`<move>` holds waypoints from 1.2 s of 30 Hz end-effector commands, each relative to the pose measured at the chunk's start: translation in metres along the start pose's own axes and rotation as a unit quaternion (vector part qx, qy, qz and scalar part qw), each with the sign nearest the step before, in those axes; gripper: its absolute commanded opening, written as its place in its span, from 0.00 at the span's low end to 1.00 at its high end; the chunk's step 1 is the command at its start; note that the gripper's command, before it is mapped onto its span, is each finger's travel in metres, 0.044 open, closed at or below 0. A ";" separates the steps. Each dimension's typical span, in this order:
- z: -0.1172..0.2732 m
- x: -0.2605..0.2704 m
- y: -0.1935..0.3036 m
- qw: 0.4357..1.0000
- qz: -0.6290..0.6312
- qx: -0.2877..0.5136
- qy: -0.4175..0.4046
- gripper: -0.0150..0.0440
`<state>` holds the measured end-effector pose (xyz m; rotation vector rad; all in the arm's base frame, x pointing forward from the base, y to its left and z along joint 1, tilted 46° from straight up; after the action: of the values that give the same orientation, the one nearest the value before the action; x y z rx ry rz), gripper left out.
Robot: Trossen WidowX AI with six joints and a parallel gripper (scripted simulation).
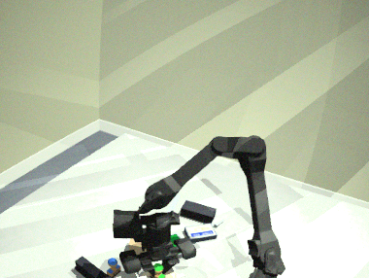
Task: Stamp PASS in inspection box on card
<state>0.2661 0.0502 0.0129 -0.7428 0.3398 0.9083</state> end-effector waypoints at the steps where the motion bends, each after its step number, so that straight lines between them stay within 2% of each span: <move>1: -0.001 0.000 0.000 1.000 0.002 -0.002 0.001 0.25; 36: 0.003 0.000 0.000 1.000 0.002 -0.002 0.001 0.25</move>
<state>0.2648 0.0503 0.0135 -0.7450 0.3476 0.9149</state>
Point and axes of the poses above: the point midway between the two fingers, 35 mm back from their tips, its own z axis back along the fingers, its own x axis across the jaws, y = z × x, the point moved 4 cm from there along z, back along the fingers, and after that the axes turned 4 degrees about z, right-handed, at the moved point
